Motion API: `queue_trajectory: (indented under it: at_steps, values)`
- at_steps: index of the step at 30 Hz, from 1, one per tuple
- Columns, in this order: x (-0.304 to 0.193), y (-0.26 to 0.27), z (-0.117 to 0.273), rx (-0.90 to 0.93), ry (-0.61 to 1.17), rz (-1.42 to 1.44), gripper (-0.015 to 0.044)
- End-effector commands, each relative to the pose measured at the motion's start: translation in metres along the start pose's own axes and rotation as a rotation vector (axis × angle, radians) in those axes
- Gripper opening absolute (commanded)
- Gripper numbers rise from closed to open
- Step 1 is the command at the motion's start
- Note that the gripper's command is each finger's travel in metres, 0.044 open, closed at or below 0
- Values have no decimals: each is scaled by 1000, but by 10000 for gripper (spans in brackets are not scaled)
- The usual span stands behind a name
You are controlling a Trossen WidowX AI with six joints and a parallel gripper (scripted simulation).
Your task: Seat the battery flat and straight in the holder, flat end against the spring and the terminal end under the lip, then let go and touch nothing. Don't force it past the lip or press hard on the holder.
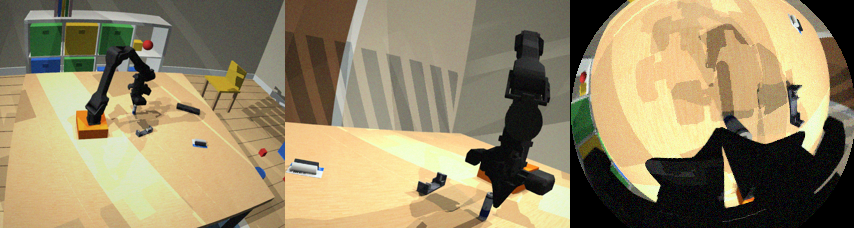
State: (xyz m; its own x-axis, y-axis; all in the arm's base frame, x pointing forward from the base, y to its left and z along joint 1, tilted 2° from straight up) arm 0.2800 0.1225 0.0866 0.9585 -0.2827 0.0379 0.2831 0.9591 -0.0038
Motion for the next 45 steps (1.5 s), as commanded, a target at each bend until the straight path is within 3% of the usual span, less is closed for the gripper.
queue_trajectory:
  at_steps: [1, 30, 39, 45]
  values:
    - [0, -8, -2, -7, 3, 2, 0]
    - [6, -47, -2, -11, 2, 2, 0]
    - [8, -46, 72, -10, 1, 2, 0]
    - [7, -46, 79, -10, 2, 2, 0]
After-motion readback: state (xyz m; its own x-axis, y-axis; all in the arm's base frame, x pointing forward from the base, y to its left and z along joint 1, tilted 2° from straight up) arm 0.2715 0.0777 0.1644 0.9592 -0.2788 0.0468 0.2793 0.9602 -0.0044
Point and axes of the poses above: the point midway between the two fingers, 35 mm back from their tips, its own z axis back along the fingers, its own y axis across the jaws, x = y × z, the point moved 7 cm from there along z, back along the fingers, and after that the axes turned 11 degrees about -z, right-handed, at the moved point
